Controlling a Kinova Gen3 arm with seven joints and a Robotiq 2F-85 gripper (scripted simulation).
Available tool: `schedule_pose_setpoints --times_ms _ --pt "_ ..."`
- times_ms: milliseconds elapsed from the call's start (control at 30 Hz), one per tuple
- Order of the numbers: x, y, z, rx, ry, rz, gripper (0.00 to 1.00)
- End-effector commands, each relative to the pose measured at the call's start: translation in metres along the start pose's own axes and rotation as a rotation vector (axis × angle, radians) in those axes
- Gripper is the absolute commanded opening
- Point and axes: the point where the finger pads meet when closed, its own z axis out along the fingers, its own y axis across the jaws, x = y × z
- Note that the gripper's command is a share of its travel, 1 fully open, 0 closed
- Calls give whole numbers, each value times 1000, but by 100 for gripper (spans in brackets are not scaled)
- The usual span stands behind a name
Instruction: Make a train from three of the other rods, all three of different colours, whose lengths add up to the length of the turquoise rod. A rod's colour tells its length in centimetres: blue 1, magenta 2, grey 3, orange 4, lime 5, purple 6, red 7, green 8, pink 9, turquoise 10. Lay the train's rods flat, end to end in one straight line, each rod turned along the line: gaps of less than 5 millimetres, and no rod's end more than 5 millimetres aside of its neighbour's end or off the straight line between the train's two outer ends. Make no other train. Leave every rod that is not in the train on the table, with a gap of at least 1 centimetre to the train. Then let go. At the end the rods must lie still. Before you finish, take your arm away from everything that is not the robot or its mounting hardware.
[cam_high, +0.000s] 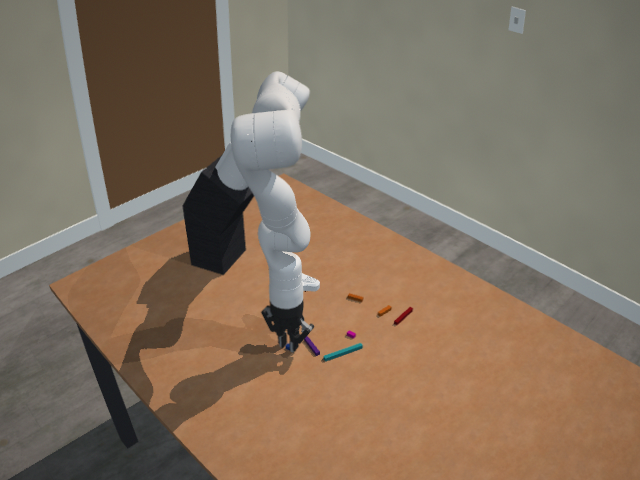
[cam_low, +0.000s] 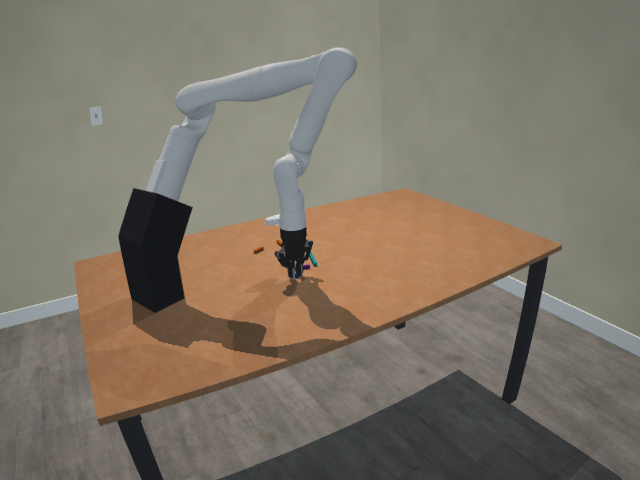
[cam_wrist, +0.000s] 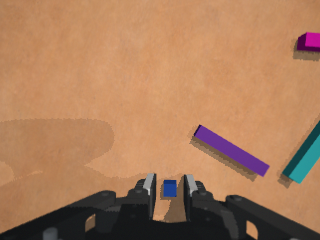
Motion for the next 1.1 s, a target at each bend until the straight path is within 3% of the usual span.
schedule_pose_setpoints --times_ms 0,67,100,1067 --pt "0 0 0 0 -1 0 24" --pt "0 0 0 0 -1 0 24" --pt "0 0 0 0 -1 0 5" --pt "0 0 0 0 -1 0 5"
